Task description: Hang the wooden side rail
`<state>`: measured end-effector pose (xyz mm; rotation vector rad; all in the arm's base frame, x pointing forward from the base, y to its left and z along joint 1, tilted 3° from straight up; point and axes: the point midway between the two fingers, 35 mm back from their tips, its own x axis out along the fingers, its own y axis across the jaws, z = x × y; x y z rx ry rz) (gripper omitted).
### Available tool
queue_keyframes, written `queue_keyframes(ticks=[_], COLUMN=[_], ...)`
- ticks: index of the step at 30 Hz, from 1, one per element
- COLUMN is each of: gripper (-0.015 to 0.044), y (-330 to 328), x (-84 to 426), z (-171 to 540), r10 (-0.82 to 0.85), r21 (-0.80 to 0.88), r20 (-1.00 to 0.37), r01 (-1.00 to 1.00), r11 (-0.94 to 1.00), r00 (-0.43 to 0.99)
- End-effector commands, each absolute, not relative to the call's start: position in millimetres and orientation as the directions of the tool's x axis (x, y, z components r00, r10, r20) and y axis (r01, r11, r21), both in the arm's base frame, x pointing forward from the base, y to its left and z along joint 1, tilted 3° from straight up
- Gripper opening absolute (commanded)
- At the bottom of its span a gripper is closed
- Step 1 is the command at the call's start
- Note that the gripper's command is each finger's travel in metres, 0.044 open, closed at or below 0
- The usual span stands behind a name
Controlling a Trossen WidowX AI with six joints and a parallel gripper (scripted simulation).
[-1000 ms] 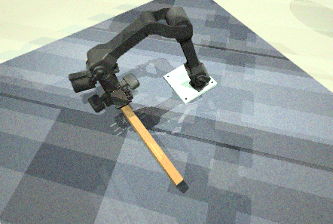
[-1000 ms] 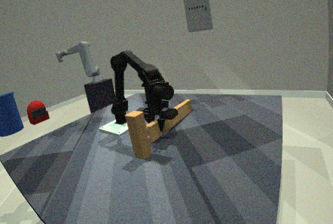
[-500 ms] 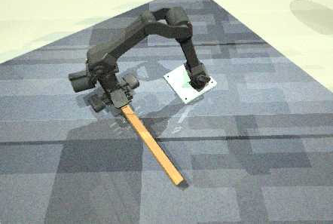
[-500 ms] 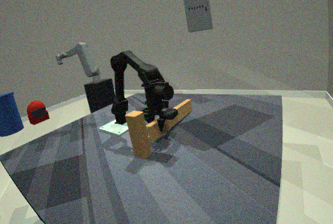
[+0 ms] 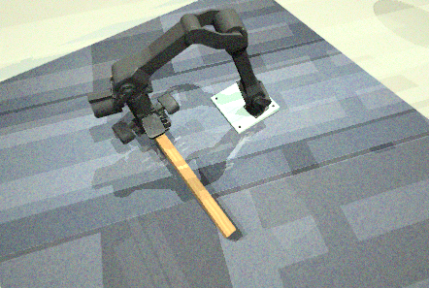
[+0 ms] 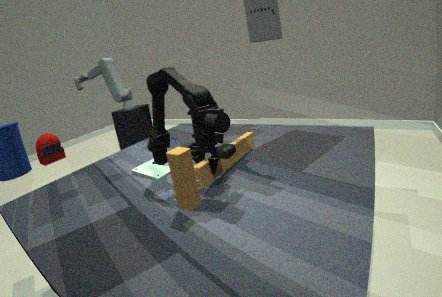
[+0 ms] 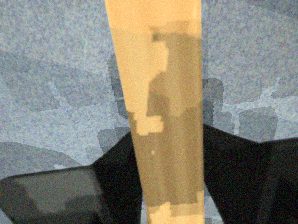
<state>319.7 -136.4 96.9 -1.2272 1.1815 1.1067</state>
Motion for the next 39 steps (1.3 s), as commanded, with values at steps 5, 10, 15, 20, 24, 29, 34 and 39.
queue_keyframes(ticks=[5, 10, 15, 20, 24, 29, 34, 39], gripper=[0.0, 0.0, 0.0, 0.0, 0.0, 0.0, 0.0, 0.0], y=[-137.9, -138.5, -139.0, -139.3, -139.7, -140.1, -140.5, -140.9], x=[320.1, 320.1, 319.6, 319.8, 320.1, 320.3, 320.6, 320.9], z=[97.8, 97.3, 97.0, 97.4, 97.7, 98.1, 98.5, 98.9], r10=[-0.021, -0.021, -0.021, -0.021, -0.021, -0.021, -0.021, -0.021], r21=[-0.089, -0.089, -0.089, -0.089, -0.089, -0.09, -0.09, -0.09], r20=[-0.996, -0.996, -0.996, -0.996, -0.996, -0.996, -0.996, -0.996], r01=[-0.995, -0.995, -0.995, -0.995, -0.995, -0.995, -0.995, -0.995], r11=[0.036, 0.036, 0.036, 0.036, 0.036, 0.036, 0.036, 0.036], r00=[0.089, 0.089, 0.089, 0.089, 0.089, 0.089, 0.089, 0.089])
